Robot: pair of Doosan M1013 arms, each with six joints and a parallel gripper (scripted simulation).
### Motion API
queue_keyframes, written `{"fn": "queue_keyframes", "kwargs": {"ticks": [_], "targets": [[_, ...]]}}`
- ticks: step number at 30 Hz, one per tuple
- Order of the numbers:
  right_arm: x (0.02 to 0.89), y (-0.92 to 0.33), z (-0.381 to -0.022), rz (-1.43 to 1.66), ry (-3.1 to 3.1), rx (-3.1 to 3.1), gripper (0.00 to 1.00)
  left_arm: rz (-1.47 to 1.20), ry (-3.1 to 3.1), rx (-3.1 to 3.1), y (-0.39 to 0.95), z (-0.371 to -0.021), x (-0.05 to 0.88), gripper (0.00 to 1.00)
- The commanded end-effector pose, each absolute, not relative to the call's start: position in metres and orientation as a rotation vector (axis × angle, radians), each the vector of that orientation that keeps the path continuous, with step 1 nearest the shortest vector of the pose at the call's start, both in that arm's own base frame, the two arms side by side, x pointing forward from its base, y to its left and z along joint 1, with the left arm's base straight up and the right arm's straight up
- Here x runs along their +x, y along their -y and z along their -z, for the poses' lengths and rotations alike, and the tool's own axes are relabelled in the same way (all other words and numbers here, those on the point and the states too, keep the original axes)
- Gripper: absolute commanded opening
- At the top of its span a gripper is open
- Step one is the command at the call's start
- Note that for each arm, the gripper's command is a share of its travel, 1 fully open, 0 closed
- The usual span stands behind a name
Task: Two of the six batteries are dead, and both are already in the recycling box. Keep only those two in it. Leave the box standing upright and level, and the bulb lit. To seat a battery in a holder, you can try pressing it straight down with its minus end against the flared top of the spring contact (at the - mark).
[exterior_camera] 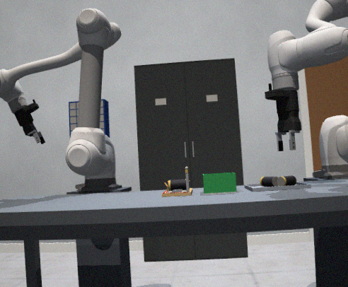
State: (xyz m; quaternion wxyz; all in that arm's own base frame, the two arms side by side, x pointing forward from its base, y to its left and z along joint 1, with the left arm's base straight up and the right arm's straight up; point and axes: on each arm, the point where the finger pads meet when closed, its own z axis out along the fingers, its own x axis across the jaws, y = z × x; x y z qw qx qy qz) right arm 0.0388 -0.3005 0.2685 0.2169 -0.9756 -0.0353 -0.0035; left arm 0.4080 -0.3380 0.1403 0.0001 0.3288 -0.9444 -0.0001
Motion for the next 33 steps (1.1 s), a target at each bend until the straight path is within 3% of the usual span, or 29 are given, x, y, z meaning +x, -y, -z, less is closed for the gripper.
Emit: {"fn": "queue_keyframes", "kwargs": {"ticks": [1, 4, 33], "targets": [[0.039, 0.301, -0.269, 0.01, 0.098, -2.704, 1.0, -0.002, 2.968, 1.033, 0.339, -0.093, 0.409, 0.9], [0.039, 0.301, -0.269, 0.01, 0.098, -2.704, 1.0, -0.002, 2.968, 1.033, 0.339, -0.081, 0.409, 0.9], [0.039, 0.301, -0.269, 0.01, 0.098, -2.704, 1.0, -0.002, 2.968, 1.033, 0.339, -0.081, 0.409, 0.9]]}}
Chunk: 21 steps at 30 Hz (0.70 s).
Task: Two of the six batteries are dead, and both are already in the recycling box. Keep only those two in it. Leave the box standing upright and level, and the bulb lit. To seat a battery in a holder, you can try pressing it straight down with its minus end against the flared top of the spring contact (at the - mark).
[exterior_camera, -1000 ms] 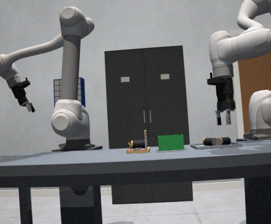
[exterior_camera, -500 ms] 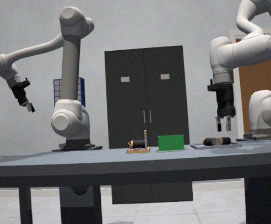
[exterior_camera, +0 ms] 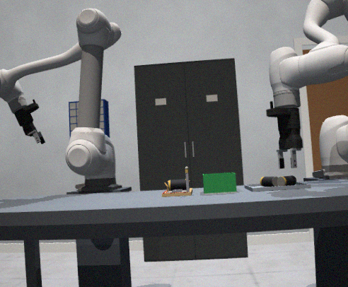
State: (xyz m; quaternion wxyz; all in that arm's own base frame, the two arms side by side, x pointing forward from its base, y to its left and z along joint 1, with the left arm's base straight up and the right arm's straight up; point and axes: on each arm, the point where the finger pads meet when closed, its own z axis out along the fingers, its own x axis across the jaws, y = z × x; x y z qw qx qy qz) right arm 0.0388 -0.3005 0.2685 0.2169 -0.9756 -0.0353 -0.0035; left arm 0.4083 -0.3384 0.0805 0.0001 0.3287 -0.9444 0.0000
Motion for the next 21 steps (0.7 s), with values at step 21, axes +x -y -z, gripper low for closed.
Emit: {"fn": "queue_keyframes", "kwargs": {"ticks": [21], "targets": [[0.039, 0.301, -0.269, 0.01, 0.098, -2.704, 1.0, -0.002, 2.968, 1.033, 0.339, -0.046, 0.409, 0.9]]}}
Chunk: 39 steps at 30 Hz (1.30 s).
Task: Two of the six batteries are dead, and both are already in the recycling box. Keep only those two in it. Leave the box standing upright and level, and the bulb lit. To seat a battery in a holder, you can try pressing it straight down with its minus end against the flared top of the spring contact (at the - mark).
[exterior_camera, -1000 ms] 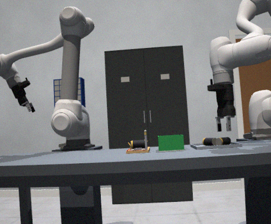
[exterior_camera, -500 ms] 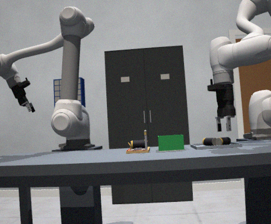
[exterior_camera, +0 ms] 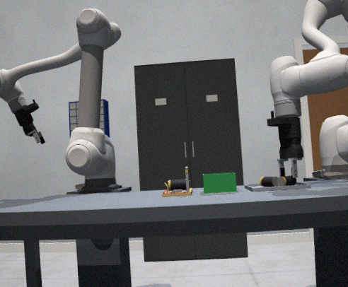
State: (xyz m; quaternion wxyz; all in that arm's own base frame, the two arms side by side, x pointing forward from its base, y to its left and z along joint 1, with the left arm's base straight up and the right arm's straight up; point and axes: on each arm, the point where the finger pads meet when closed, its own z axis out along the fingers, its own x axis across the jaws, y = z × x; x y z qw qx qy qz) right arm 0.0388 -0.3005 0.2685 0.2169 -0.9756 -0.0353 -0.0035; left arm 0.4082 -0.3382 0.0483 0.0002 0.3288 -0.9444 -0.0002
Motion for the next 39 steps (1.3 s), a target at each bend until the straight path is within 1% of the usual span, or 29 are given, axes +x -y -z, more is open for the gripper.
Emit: {"fn": "queue_keyframes", "kwargs": {"ticks": [1, 13, 21, 22, 39], "targets": [[0.039, 0.301, -0.269, 0.01, 0.098, -2.704, 1.0, -0.002, 2.968, 1.033, 0.339, -0.046, 0.409, 0.9], [0.039, 0.301, -0.269, 0.01, 0.098, -2.704, 1.0, -0.002, 2.968, 1.033, 0.339, -0.037, 0.409, 0.9], [0.039, 0.301, -0.269, 0.01, 0.098, -2.704, 1.0, -0.002, 2.968, 1.033, 0.339, -0.036, 0.409, 0.9], [0.039, 0.301, -0.269, 0.01, 0.098, -2.704, 1.0, -0.002, 2.968, 1.033, 0.339, -0.036, 0.409, 0.57], [0.039, 0.301, -0.269, 0.01, 0.098, -2.704, 1.0, -0.002, 2.968, 1.033, 0.339, -0.036, 0.409, 0.57]]}}
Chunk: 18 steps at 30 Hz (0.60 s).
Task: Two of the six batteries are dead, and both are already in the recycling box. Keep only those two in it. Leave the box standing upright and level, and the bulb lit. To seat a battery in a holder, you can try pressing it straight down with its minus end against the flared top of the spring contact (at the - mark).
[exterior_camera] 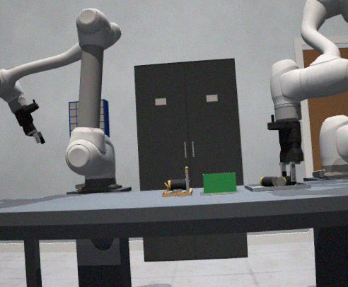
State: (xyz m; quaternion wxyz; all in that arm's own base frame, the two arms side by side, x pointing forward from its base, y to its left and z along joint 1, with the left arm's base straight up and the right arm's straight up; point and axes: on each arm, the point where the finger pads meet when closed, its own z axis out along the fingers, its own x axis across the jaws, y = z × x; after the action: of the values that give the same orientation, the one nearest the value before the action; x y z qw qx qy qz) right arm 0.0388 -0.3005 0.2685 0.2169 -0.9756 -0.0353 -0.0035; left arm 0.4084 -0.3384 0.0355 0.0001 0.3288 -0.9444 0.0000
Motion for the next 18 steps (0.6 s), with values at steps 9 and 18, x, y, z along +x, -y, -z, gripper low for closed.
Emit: {"fn": "queue_keyframes", "kwargs": {"ticks": [9, 18], "targets": [[0.0389, 0.3008, -0.2689, 0.01, 0.098, -2.704, 1.0, -0.002, 2.968, 1.033, 0.3387, -0.0361, 0.4088, 0.57], [0.0389, 0.3008, -0.2689, 0.01, 0.098, -2.704, 1.0, -0.002, 2.968, 1.033, 0.3387, -0.0399, 0.4088, 0.57]]}}
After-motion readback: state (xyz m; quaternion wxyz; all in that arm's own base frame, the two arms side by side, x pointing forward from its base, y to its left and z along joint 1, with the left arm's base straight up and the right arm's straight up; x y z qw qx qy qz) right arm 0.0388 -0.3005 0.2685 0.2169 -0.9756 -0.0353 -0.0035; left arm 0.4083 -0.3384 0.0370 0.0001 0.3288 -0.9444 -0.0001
